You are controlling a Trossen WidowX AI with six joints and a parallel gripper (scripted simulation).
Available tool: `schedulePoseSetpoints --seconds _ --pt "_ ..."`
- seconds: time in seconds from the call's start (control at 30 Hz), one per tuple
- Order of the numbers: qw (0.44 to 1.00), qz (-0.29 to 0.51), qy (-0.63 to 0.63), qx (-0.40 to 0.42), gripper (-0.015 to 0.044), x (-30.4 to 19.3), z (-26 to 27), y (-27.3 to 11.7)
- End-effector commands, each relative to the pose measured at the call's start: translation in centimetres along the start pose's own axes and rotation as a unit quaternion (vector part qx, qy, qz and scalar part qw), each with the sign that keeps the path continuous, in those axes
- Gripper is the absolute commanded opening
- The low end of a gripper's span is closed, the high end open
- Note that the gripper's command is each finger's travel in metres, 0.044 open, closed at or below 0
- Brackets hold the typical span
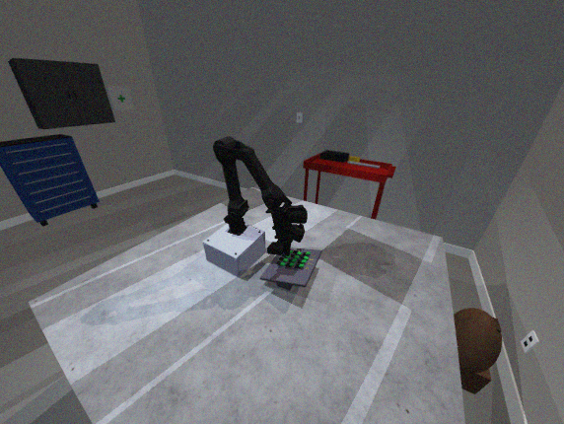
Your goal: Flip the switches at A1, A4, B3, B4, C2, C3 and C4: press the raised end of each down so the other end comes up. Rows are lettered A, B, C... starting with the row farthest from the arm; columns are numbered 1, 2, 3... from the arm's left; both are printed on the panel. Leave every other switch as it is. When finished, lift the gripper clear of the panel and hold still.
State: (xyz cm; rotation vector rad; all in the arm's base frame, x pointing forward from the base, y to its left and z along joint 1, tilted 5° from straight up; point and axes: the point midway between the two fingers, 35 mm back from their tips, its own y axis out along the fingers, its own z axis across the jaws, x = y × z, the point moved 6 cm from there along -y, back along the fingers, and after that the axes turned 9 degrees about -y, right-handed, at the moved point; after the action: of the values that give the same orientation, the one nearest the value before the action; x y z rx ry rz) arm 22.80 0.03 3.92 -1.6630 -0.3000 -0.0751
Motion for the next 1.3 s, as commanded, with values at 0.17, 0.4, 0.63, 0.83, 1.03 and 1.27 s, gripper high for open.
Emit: schedulePoseSetpoints --seconds 0.17,0.4,0.63,0.83,1.03,1.27 --pt "1.0 -0.01 -0.002 -0.001 0.0 -0.1 0.0 -4.9" --pt "1.0 -0.013 -0.002 -0.001 0.0 -0.5 -0.1 -6.5" --pt "1.0 -0.013 -0.003 -0.003 0.0 -2.6 -2.3 -6.2" --pt "1.0 -0.025 -0.003 -0.005 0.0 -2.8 -2.2 -2.9" --pt "1.0 -0.025 -0.003 -0.005 0.0 -2.8 -2.2 -2.2" --pt "1.0 -0.025 -0.003 -0.005 0.0 -2.8 -2.2 -1.5"
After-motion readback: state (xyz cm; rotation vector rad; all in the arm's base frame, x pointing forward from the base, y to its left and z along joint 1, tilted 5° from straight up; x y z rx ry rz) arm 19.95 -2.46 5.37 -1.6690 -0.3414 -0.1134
